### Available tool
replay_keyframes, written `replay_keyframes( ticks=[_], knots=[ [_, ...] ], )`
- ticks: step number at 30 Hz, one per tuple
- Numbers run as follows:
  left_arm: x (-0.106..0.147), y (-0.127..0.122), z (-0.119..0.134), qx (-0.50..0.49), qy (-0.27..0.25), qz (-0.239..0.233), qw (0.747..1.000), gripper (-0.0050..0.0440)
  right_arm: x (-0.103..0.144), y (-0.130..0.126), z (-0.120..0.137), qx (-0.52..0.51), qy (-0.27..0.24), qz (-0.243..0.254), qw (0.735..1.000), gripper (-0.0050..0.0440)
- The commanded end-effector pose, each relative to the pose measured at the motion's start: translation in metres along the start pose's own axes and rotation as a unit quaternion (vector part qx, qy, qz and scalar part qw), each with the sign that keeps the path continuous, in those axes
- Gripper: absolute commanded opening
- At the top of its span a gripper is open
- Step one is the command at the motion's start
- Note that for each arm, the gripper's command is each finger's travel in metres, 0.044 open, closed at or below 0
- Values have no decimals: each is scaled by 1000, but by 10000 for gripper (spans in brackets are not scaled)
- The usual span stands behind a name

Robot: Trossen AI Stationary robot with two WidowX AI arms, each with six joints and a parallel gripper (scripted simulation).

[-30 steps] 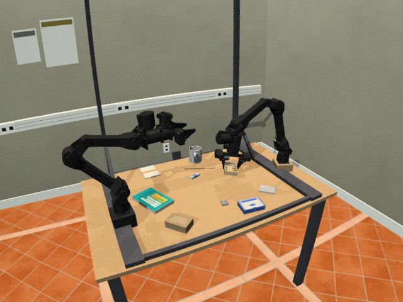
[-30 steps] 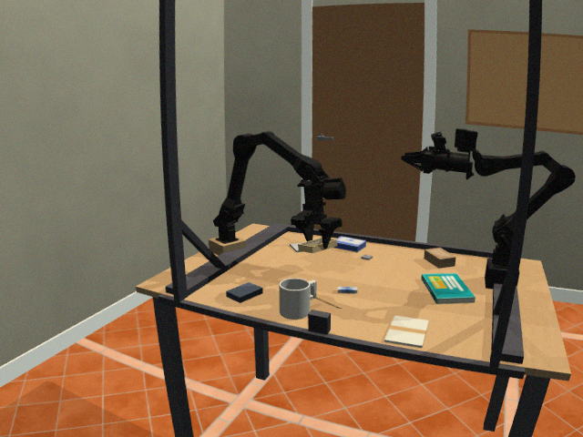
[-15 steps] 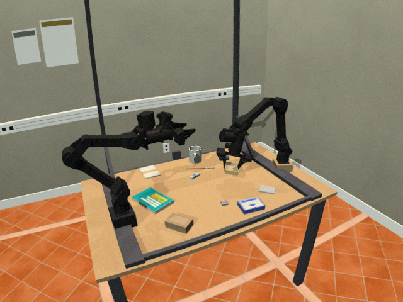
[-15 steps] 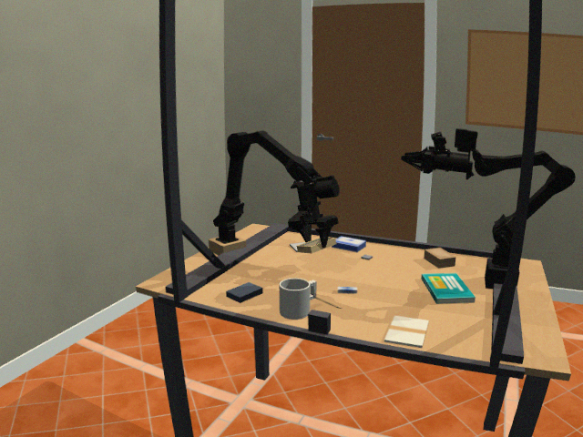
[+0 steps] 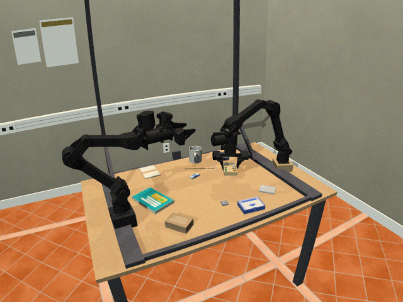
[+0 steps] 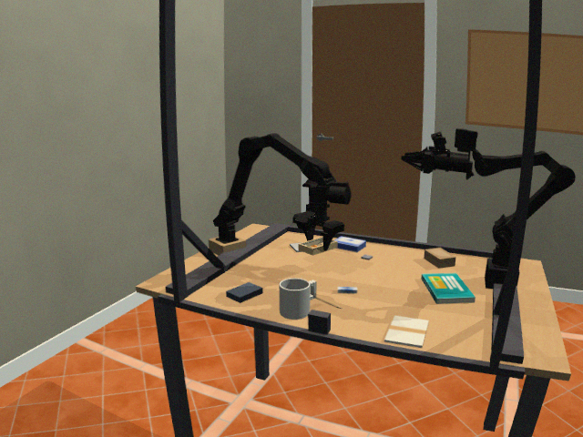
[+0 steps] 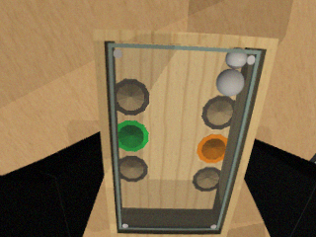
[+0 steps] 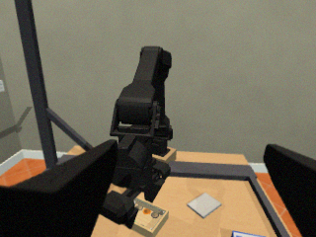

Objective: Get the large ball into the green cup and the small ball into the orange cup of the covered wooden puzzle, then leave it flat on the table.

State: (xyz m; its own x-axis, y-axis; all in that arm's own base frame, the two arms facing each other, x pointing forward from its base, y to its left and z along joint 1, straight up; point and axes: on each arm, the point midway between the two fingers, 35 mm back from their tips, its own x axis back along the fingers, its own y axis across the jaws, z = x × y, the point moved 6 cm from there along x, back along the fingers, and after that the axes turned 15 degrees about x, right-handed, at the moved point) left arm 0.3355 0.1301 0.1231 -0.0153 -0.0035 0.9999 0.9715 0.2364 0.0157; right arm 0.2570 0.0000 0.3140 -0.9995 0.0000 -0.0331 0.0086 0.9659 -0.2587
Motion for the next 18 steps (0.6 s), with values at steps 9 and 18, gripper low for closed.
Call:
replay_keyframes(
  ticks=[9, 18],
  knots=[
    [11, 5, 1, 2, 2, -9, 1000, -50, 1, -2, -6, 0, -8, 2, 1000, 400],
    [13, 3, -1, 0, 6, -6, 1000, -50, 1, -2, -6, 0, -8, 2, 1000, 400]
  ],
)
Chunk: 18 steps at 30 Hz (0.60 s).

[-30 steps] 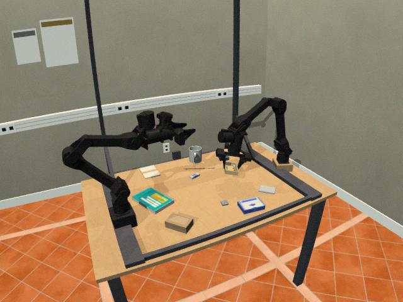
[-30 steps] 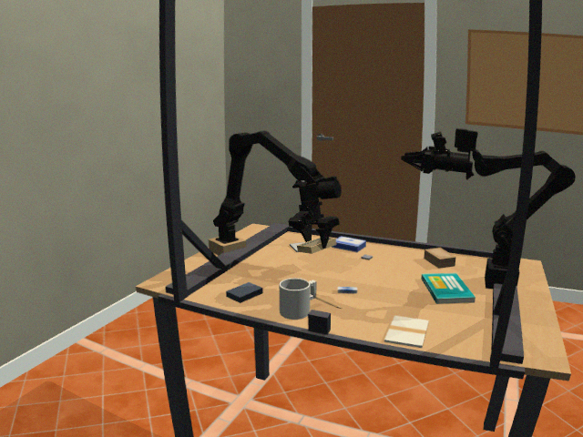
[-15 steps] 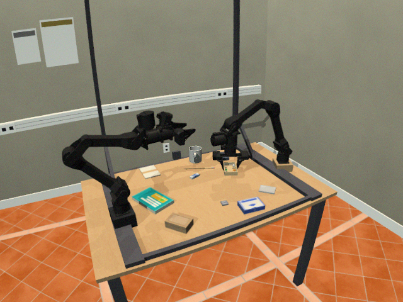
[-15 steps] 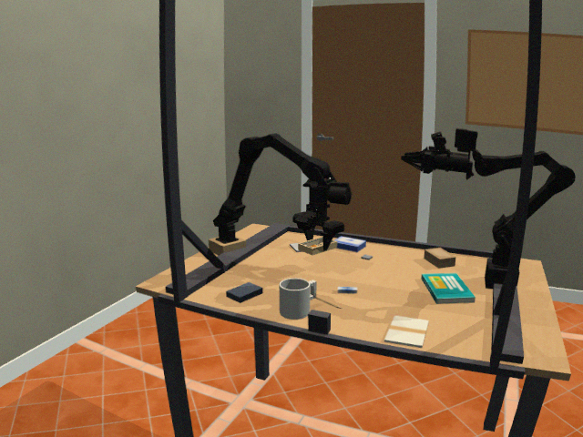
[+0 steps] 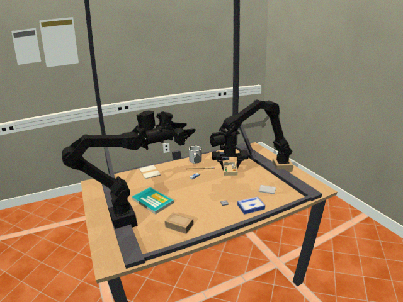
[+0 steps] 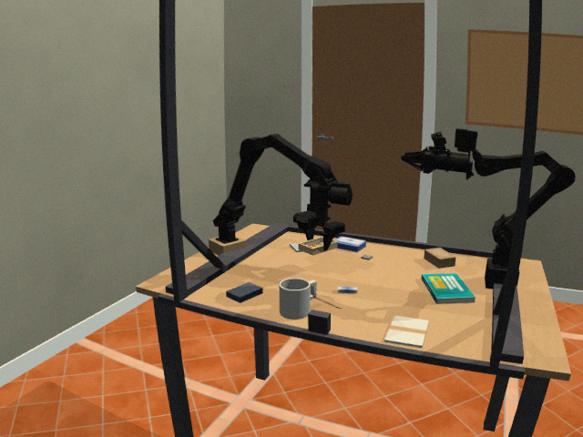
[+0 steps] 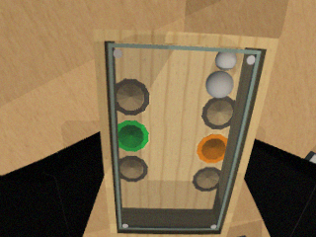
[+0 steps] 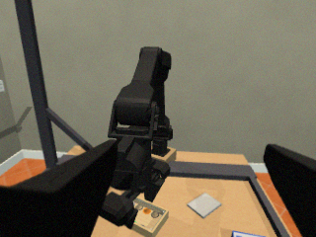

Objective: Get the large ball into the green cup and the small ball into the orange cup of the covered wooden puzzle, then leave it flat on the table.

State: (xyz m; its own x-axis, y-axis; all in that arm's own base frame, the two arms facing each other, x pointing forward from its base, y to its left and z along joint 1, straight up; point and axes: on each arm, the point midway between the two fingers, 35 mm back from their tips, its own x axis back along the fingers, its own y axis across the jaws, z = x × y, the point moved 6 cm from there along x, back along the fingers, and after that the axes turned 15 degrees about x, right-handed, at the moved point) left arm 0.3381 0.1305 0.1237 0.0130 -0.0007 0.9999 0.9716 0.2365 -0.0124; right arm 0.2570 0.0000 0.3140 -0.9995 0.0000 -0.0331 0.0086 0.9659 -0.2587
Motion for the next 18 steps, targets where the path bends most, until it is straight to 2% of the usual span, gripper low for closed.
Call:
replay_keyframes(
  ticks=[1, 10, 18],
  knots=[
    [12, -2, 1, 0, 2, -29, 1000, -50, 1, -2, -6, 0, -8, 2, 1000, 400],
    [8, 1, 7, 0, -25, -24, 999, -50, 1, -2, -6, 0, -8, 2, 1000, 400],
    [12, 0, 0, 1, -1, -25, 1000, -50, 1, -2, -6, 0, -8, 2, 1000, 400]
  ],
)
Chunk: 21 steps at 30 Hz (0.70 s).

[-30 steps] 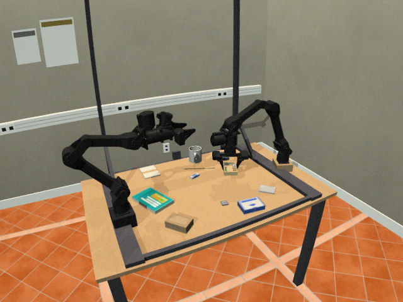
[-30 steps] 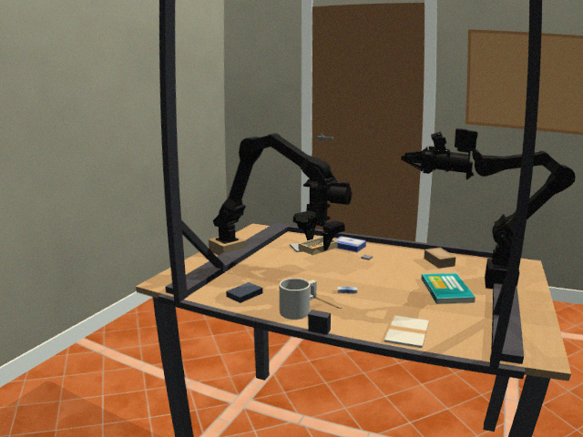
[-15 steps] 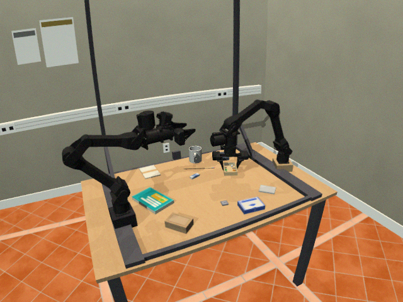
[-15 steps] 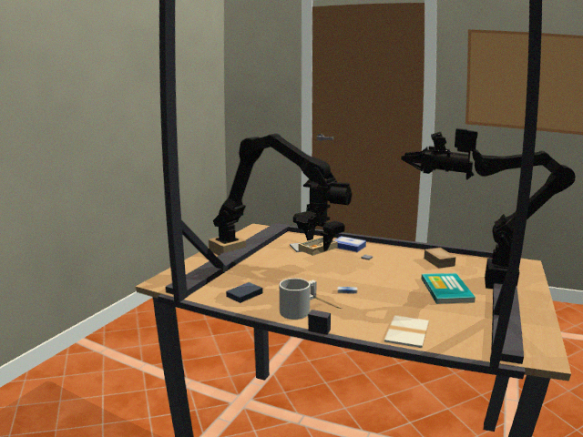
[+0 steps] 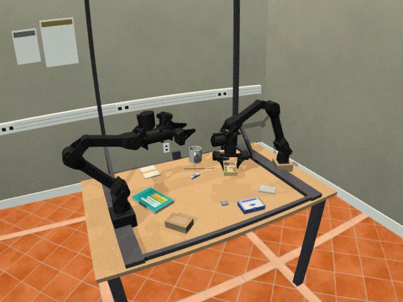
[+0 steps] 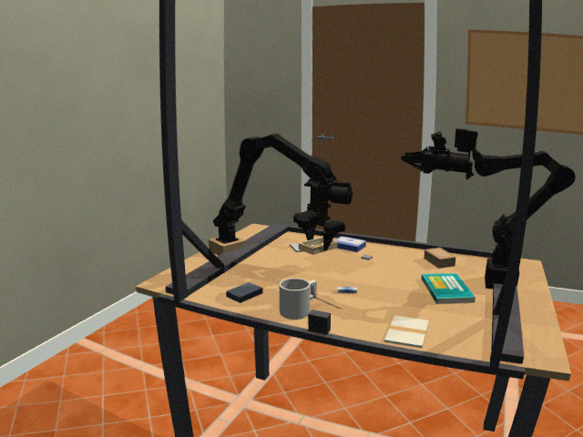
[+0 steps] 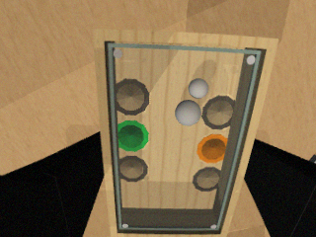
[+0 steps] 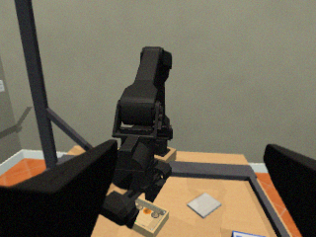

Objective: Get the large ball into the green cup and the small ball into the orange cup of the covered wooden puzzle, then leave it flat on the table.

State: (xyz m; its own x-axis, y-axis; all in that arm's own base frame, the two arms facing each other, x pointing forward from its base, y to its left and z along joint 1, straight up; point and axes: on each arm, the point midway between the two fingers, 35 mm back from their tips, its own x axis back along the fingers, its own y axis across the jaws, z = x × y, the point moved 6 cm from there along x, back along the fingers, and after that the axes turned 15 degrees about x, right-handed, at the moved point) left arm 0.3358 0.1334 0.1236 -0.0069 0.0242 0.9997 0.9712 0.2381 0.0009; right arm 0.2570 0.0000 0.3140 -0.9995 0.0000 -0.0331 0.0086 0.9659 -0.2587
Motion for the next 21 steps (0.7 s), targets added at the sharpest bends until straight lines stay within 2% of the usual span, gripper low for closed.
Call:
replay_keyframes(
  ticks=[1, 9, 21],
  knots=[
    [12, 0, -5, 0, 22, -18, 1000, -50, 1, -2, -6, 0, -8, 2, 1000, 400],
    [12, 4, -7, 0, 31, -17, 999, -50, 1, -2, -6, 0, -8, 2, 1000, 400],
    [12, -1, -1, -1, 9, -25, 1000, -50, 1, -2, -6, 0, -8, 2, 1000, 400]
  ],
)
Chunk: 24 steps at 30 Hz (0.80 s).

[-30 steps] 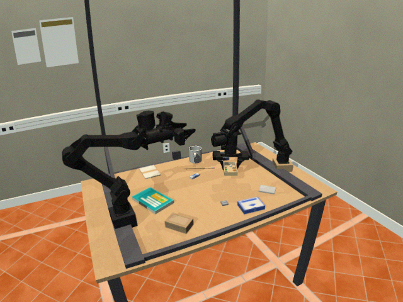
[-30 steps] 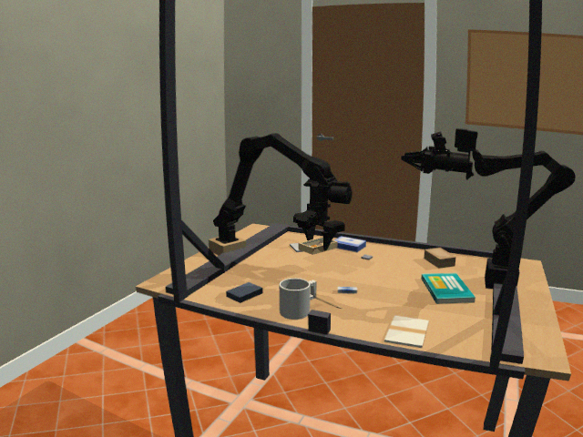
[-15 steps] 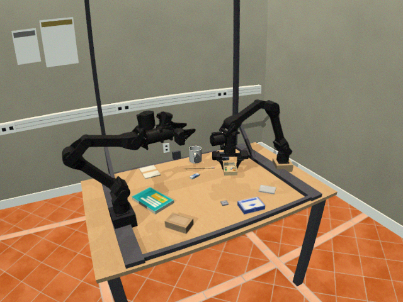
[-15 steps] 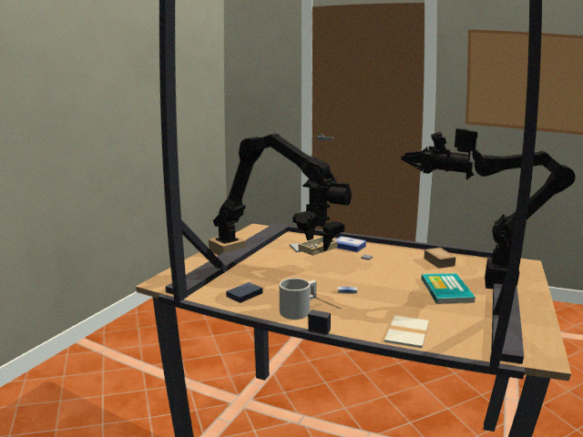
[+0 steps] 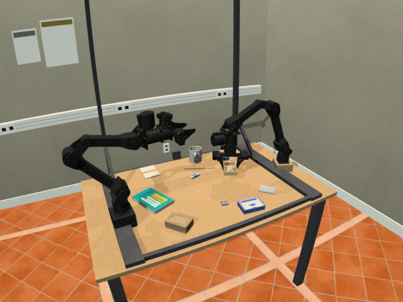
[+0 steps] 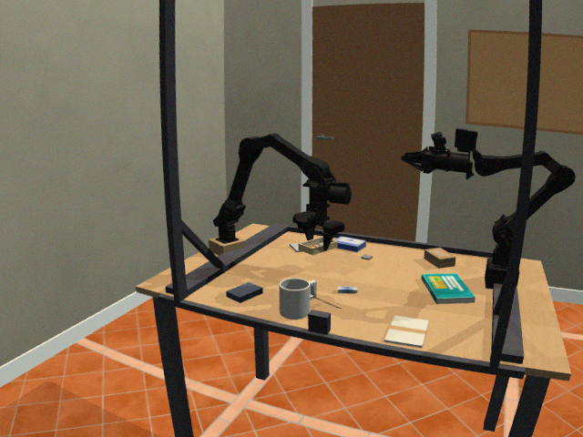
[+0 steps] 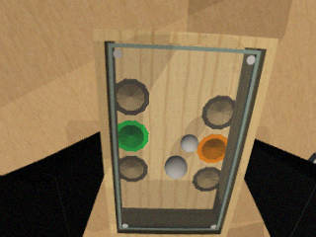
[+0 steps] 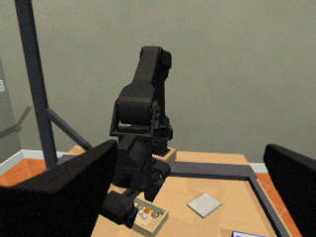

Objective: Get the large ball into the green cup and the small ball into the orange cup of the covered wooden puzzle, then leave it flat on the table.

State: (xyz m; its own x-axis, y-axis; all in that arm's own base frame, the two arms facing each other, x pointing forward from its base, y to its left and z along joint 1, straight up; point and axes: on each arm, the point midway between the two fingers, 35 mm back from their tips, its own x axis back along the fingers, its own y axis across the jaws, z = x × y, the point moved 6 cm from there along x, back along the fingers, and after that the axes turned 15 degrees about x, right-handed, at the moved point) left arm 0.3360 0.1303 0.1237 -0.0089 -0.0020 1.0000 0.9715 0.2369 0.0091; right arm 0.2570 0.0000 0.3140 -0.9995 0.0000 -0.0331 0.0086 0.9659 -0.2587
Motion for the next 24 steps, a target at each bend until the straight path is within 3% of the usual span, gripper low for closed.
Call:
replay_keyframes(
  ticks=[1, 13, 24],
  knots=[
    [14, 1, 3, 0, -5, -23, 1000, -50, 1, -2, -6, 0, -8, 2, 1000, 400],
    [8, 6, -2, 0, 9, -1, 1000, -50, 1, -2, -6, 0, -8, 2, 1000, 400],
    [13, 1, 1, 0, 1, -24, 1000, -50, 1, -2, -6, 0, -8, 2, 1000, 400]
  ],
)
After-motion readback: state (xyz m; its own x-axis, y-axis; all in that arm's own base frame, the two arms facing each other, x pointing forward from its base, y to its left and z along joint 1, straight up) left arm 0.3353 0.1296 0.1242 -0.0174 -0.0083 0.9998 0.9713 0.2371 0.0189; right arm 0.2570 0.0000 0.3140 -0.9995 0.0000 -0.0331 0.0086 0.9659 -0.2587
